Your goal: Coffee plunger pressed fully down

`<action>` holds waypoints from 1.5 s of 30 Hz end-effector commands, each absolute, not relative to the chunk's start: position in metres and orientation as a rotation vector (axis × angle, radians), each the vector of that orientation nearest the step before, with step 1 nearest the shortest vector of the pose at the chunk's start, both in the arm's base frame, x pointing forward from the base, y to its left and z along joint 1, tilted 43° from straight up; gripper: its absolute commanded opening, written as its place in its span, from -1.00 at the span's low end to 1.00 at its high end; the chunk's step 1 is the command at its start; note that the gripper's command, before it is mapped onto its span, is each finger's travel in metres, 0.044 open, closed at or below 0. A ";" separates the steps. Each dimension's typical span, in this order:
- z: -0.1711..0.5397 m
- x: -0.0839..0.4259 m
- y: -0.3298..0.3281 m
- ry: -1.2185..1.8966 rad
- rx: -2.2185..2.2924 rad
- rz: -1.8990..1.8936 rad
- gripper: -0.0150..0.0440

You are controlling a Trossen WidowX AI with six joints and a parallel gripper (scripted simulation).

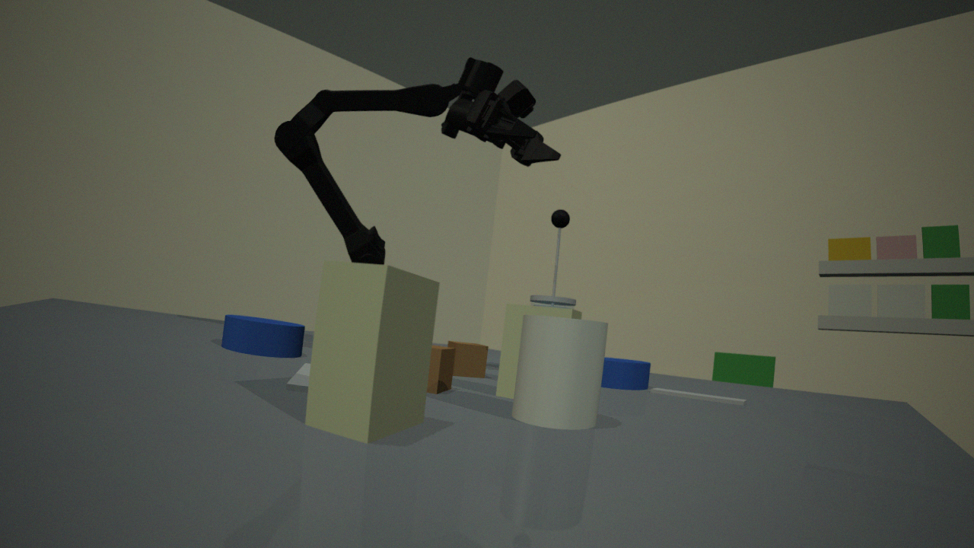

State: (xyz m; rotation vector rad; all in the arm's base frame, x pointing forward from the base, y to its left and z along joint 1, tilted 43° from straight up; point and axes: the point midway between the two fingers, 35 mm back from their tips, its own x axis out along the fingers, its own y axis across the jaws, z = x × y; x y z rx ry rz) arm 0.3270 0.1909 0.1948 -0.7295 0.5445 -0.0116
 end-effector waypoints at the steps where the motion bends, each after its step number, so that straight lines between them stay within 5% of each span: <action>1: 0.153 0.304 0.203 0.588 -0.760 -0.064 1.00; 45: 0.091 0.338 0.150 0.582 -0.760 -0.078 1.00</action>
